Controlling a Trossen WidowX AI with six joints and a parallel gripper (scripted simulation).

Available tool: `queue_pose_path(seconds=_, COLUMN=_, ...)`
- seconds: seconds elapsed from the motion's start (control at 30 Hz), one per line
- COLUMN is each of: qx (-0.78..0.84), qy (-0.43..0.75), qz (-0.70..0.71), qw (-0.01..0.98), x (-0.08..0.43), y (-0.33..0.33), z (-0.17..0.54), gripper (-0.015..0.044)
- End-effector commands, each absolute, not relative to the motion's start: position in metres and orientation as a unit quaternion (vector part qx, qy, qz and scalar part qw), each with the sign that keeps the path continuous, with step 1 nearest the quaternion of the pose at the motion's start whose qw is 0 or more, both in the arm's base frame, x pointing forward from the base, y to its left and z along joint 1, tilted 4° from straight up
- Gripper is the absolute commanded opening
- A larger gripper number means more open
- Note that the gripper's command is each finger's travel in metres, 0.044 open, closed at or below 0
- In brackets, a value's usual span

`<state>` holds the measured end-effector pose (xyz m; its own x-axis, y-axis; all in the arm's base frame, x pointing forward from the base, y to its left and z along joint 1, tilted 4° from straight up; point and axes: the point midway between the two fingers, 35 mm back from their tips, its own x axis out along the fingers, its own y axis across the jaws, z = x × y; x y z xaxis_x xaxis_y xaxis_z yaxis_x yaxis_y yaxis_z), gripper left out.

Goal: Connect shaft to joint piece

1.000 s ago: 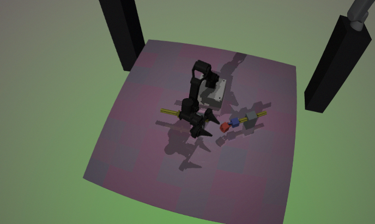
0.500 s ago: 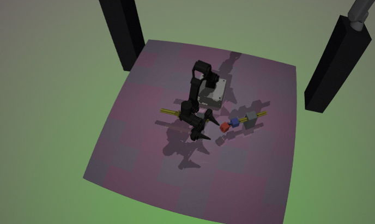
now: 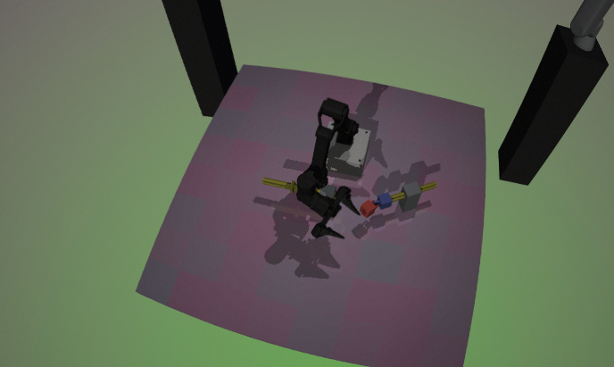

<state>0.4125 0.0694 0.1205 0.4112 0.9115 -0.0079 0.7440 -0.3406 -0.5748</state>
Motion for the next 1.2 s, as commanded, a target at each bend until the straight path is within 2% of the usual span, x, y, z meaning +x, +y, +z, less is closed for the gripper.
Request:
queue_pose_path(seconds=0.0, qx=-0.794, qy=-0.495, qz=0.193, qw=0.295, x=0.422, y=0.072, z=0.125, gripper=0.0440)
queue_pose_path(seconds=0.6, qx=-0.706, qy=-0.355, qz=0.330, qw=0.516, x=0.454, y=0.083, z=0.124, gripper=0.0440)
queue_pose_path(seconds=1.17, qx=-0.571, qy=-0.179, qz=0.415, qw=0.686, x=0.474, y=0.093, z=0.119, gripper=0.0440)
